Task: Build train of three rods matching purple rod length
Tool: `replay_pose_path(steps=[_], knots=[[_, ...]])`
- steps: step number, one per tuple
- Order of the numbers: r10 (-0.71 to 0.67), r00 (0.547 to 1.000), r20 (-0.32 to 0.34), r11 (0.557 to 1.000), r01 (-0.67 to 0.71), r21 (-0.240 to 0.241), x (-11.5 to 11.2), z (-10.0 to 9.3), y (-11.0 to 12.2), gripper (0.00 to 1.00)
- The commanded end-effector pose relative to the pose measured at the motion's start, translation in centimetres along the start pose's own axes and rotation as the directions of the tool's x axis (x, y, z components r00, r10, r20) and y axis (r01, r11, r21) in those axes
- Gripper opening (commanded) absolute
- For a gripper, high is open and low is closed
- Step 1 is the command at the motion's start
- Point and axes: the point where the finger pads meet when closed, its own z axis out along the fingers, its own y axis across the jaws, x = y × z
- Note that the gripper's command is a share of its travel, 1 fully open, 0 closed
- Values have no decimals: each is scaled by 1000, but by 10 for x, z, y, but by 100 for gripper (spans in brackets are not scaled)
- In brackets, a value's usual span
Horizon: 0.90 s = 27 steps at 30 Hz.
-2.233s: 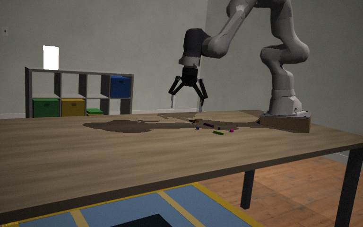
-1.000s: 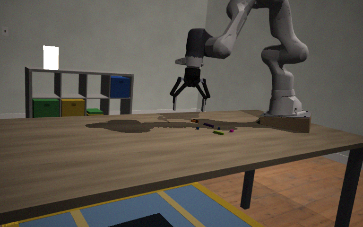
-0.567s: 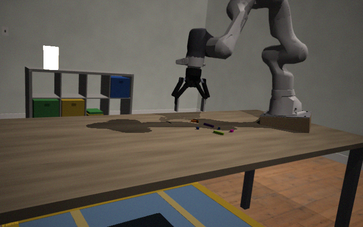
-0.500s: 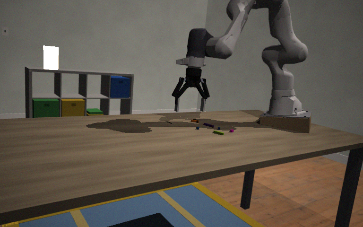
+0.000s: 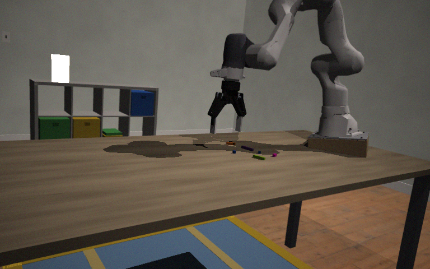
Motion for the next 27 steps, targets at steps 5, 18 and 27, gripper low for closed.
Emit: replay_pose_path(steps=[5, 18, 27], knots=[[-228, 974, 11, 974, 228, 7, -4, -1, -1, 100], [-403, 915, 10, 915, 403, 8, -10, -1, -1, 100], [-559, 829, 8, 829, 559, 10, -16, -1, -2, 100]])
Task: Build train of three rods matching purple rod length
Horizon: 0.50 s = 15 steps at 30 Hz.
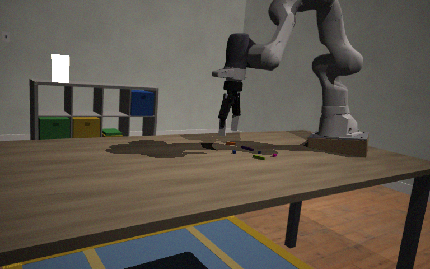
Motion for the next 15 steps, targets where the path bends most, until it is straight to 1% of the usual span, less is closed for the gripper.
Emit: replay_pose_path(steps=[1, 6, 8, 9, 15], knots=[[-166, 986, 9, 986, 166, 9, -2, -1, -1, 100], [-248, 969, 8, 969, 248, 9, -4, -1, -2, 100], [-248, 969, 8, 969, 248, 9, -4, -1, -2, 100], [-292, 957, 8, 957, 291, 10, -5, -1, -3, 100], [-385, 923, 7, 923, 385, 11, -8, -1, -5, 100]])
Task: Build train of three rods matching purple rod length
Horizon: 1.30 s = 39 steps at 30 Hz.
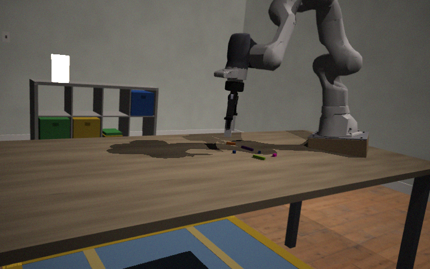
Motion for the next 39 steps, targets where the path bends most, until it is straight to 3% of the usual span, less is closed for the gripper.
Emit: replay_pose_path(steps=[1, 10, 25, 27, 39], knots=[[-166, 986, 8, 986, 166, 9, -2, -1, -1, 100], [-280, 960, 7, 960, 280, 10, -5, -1, -4, 100], [-532, 847, 4, 847, 532, 12, -11, -1, -10, 100], [-532, 847, 4, 847, 532, 12, -11, -1, -10, 100], [-709, 706, 1, 706, 709, 12, -17, -1, -15, 100]])
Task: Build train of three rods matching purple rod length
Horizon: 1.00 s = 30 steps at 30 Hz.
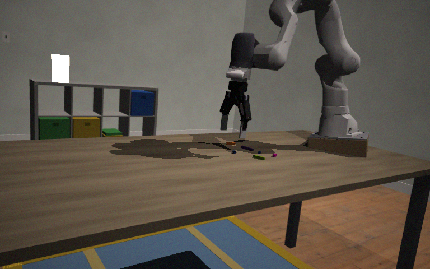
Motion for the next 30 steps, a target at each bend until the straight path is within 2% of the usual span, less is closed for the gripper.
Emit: replay_pose_path(steps=[1, 5, 20, 22, 23, 30], knots=[[-166, 986, 7, 986, 166, 12, -3, 1, -2, 100], [-199, 980, 7, 980, 199, 13, -3, 1, -3, 100], [-458, 889, 3, 889, 458, 14, -5, 1, -12, 100], [-458, 889, 3, 889, 458, 14, -5, 1, -12, 100], [-498, 867, 2, 867, 498, 14, -5, 1, -13, 100], [-594, 804, 1, 804, 594, 14, -6, 1, -17, 100]])
